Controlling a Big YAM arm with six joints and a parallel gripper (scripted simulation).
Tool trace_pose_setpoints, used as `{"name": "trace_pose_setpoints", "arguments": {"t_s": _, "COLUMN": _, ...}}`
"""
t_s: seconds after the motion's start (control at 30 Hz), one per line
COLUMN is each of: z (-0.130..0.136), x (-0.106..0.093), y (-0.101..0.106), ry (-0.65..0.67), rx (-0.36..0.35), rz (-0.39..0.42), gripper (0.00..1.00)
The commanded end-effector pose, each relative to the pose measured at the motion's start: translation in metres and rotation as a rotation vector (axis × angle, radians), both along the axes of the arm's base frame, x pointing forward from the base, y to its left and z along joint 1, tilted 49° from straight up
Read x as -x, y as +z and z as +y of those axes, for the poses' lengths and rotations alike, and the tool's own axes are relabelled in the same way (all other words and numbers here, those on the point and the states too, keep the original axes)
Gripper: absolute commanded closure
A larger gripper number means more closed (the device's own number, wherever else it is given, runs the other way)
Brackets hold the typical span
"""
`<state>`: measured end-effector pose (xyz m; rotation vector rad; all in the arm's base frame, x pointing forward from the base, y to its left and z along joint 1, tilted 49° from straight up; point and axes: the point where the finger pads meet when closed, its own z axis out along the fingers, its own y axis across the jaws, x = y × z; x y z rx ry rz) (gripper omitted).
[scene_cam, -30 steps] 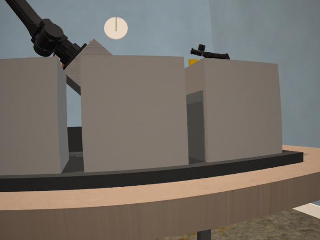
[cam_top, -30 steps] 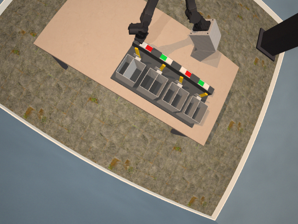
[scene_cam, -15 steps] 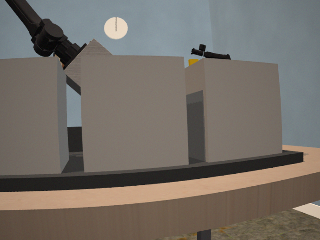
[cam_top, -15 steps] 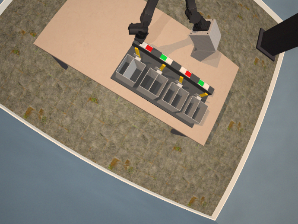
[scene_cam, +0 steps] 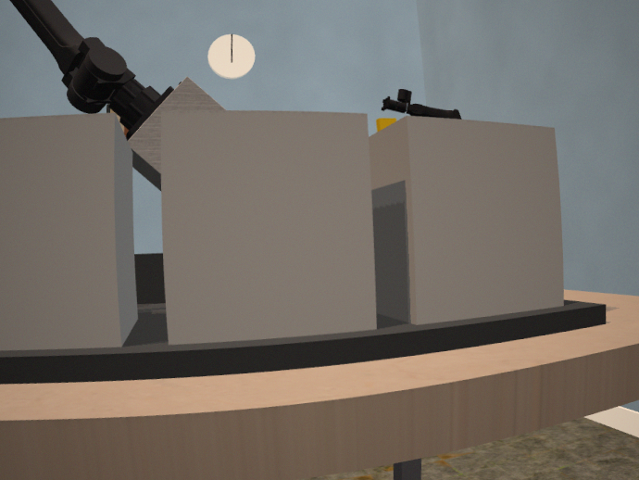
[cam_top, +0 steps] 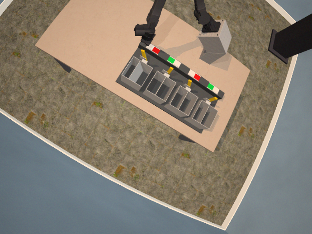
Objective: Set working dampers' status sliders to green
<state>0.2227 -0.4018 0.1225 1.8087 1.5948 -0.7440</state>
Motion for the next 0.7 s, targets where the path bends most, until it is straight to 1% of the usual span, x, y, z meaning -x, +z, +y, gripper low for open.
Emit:
{"name": "trace_pose_setpoints", "arguments": {"t_s": 0.0, "z": -0.004, "x": 0.002, "y": -0.001, "ry": -0.003, "rx": 0.006, "rz": -0.002, "gripper": 1.0}}
{"name": "trace_pose_setpoints", "arguments": {"t_s": 0.4, "z": -0.009, "x": 0.002, "y": -0.004, "ry": -0.003, "rx": 0.004, "rz": 0.002, "gripper": 1.0}}
{"name": "trace_pose_setpoints", "arguments": {"t_s": 0.43, "z": -0.008, "x": -0.002, "y": -0.004, "ry": 0.003, "rx": 0.005, "rz": -0.002, "gripper": 1.0}}
{"name": "trace_pose_setpoints", "arguments": {"t_s": 0.57, "z": -0.014, "x": 0.001, "y": -0.004, "ry": -0.005, "rx": 0.008, "rz": -0.001, "gripper": 1.0}}
{"name": "trace_pose_setpoints", "arguments": {"t_s": 0.67, "z": -0.014, "x": -0.003, "y": -0.004, "ry": 0.003, "rx": 0.011, "rz": -0.004, "gripper": 1.0}}
